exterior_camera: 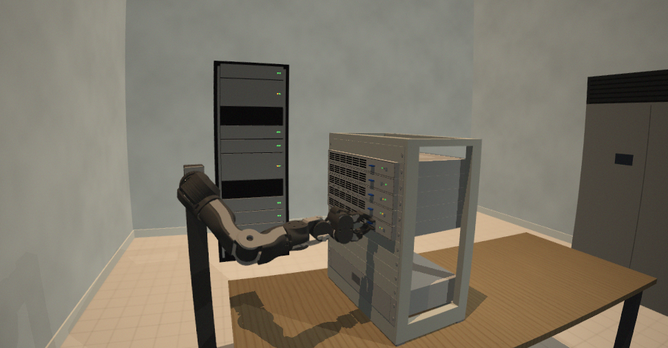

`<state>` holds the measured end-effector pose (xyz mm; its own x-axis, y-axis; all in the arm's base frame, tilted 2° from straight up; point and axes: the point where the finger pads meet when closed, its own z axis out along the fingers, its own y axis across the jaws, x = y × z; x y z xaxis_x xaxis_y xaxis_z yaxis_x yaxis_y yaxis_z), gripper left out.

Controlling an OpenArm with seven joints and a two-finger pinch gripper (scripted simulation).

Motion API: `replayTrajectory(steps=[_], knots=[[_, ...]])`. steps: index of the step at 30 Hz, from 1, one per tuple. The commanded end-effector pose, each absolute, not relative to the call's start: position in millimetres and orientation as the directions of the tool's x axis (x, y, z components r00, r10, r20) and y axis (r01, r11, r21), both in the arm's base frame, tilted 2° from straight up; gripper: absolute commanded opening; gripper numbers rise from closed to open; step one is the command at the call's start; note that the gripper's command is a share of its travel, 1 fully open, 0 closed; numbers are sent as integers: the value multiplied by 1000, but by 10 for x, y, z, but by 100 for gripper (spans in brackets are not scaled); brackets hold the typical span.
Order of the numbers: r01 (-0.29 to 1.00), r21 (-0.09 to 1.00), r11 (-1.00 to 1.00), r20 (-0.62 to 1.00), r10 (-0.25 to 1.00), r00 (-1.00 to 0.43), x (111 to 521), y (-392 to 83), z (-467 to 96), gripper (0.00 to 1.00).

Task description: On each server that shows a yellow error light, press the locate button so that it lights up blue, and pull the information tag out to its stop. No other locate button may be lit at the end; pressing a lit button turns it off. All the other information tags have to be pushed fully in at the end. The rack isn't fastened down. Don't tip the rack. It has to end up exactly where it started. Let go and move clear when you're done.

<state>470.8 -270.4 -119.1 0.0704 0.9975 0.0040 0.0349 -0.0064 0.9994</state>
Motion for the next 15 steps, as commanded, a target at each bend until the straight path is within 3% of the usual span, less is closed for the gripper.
replayTrajectory(steps=[1,4,5,15], knots=[[38,999,-5,2,998,65,4713,-2691,-1193,10],[38,999,-5,2,998,65,4713,-2691,-1193,10],[38,999,-5,2,998,65,4713,-2691,-1193,0],[38,999,-5,2,998,65,4713,-2689,-1192,0]])
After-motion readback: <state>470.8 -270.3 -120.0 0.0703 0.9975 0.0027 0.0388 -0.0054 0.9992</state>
